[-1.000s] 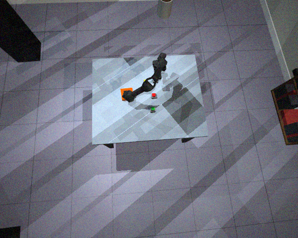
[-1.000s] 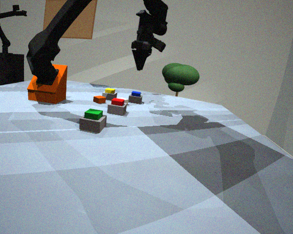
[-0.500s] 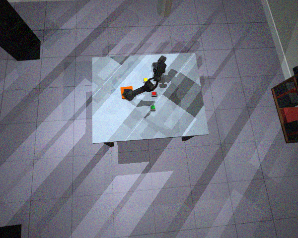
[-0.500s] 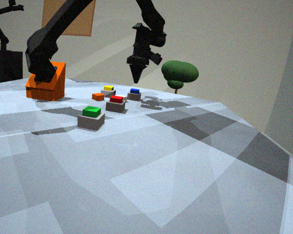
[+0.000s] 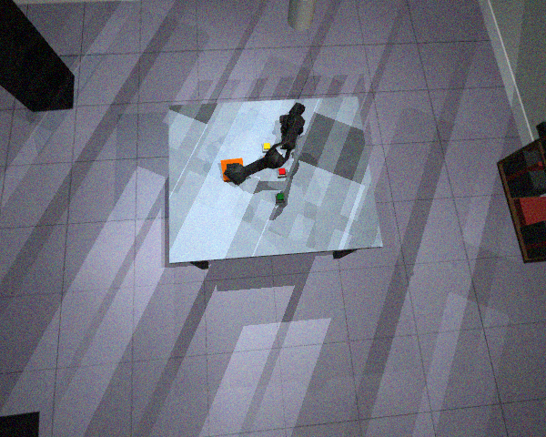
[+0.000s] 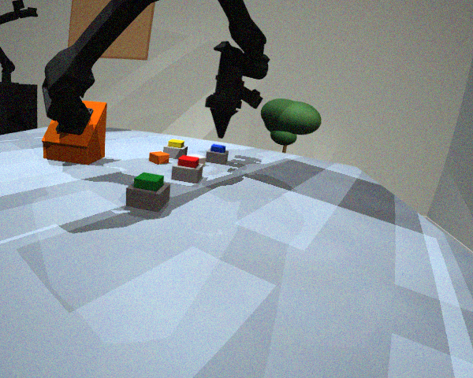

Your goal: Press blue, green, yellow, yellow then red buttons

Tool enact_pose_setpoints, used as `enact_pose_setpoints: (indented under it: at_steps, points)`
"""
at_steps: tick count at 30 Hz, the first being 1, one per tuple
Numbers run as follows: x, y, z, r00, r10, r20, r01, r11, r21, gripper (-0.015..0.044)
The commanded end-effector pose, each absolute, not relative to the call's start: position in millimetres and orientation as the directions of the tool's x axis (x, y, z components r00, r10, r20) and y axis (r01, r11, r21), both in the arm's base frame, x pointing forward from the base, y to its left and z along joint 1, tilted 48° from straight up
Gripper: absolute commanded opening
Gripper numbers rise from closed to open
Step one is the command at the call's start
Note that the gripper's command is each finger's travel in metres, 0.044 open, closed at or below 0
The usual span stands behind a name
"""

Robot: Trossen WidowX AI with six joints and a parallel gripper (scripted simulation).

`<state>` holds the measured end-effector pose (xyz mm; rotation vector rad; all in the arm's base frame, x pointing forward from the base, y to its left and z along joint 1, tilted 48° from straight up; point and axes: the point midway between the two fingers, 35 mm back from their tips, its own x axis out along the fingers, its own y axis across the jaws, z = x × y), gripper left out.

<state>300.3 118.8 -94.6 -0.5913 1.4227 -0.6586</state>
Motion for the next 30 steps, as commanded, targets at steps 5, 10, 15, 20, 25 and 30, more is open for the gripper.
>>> enact_pose_setpoints:
  at_steps: [5, 10, 15, 20, 25, 30]
  points:
    - [299, 107, -103, 0.032, -0.729, -0.684, 0.052, 0.684, -0.727, 0.002]
    - [299, 101, -109, 0.033, -0.729, -0.683, 0.052, 0.684, -0.728, 0.002]
    - [299, 97, -112, 0.033, -0.73, -0.683, 0.052, 0.684, -0.728, 0.002]
    - [299, 97, -112, 0.033, -0.73, -0.683, 0.052, 0.684, -0.728, 0.002]
    - [299, 97, -112, 0.033, -0.73, -0.683, 0.052, 0.684, -0.728, 0.002]
    - [299, 97, -112, 0.033, -0.73, -0.683, 0.052, 0.684, -0.728, 0.002]
